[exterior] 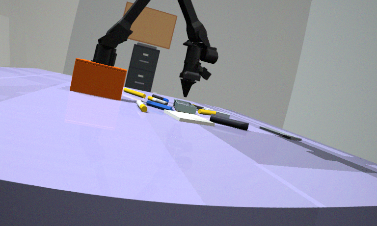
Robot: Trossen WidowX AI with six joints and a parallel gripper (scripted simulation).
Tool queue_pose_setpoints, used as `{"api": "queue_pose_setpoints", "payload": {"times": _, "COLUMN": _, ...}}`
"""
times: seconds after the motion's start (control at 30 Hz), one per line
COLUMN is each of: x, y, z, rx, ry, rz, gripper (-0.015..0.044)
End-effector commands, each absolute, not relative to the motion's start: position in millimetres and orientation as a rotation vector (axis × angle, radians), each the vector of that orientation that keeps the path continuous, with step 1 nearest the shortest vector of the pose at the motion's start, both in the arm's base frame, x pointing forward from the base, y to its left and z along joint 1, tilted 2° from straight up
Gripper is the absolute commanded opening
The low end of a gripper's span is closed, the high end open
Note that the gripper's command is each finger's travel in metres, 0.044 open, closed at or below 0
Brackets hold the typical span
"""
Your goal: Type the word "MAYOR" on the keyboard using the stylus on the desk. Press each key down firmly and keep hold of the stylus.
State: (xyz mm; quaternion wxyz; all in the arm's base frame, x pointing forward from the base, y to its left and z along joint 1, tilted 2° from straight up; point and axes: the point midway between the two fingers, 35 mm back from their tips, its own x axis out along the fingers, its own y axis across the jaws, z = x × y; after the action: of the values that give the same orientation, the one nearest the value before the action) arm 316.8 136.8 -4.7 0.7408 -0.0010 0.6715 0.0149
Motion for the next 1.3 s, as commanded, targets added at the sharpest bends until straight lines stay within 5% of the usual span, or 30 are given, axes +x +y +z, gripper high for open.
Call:
{"api": "queue_pose_setpoints", "payload": {"times": 0.0, "x": 313.0, "y": 139.8, "z": -11.4, "rx": -0.019, "ry": 1.521, "rz": 0.003, "gripper": 0.0000}}
{"api": "queue_pose_setpoints", "payload": {"times": 0.43, "x": 313.3, "y": 137.1, "z": -11.4, "rx": -0.019, "ry": 1.521, "rz": 0.002, "gripper": 0.0000}}
{"api": "queue_pose_setpoints", "payload": {"times": 0.6, "x": 314.2, "y": 78.2, "z": -10.9, "rx": -0.023, "ry": 1.521, "rz": -0.002, "gripper": 0.0000}}
{"api": "queue_pose_setpoints", "payload": {"times": 1.27, "x": 314.9, "y": 11.5, "z": -9.8, "rx": -0.028, "ry": 1.521, "rz": -0.006, "gripper": 0.0000}}
